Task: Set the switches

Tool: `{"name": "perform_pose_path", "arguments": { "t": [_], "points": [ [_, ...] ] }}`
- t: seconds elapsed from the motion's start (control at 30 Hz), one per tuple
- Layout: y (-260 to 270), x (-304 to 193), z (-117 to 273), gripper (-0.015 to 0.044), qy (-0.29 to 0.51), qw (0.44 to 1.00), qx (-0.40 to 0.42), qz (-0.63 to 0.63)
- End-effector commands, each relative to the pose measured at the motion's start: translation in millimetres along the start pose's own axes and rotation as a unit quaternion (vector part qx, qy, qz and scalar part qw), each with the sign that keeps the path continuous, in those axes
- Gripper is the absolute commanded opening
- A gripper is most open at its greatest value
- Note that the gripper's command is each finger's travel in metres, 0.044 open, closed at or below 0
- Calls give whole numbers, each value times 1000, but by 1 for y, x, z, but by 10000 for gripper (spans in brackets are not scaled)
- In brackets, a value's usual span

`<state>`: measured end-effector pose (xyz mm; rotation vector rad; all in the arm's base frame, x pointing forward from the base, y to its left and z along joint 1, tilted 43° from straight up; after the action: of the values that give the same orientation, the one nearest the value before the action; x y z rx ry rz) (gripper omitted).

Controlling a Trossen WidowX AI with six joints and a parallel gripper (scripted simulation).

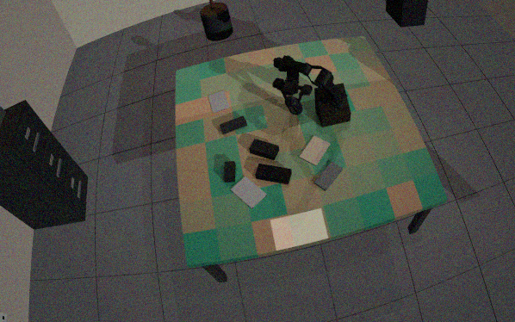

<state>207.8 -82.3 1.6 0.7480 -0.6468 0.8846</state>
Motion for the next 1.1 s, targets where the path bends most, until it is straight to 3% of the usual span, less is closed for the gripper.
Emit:
{"name": "perform_pose_path", "arguments": {
  "t": [0.0,1.07],
  "points": [
    [1,-8,-1,335,4,1000,7,1],
    [3,-32,8,336,27,1000,9,1]
  ]
}}
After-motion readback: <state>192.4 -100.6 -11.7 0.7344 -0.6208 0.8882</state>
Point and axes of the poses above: the point midway between the two fingers, 35 mm back from their tips, its own z axis back along the fingers, its own y axis across the jaws, x = y × z, the point moved 1 cm from there along z, back along the fingers, and after that the axes turned 4 degrees about z, right-handed, at the moved point
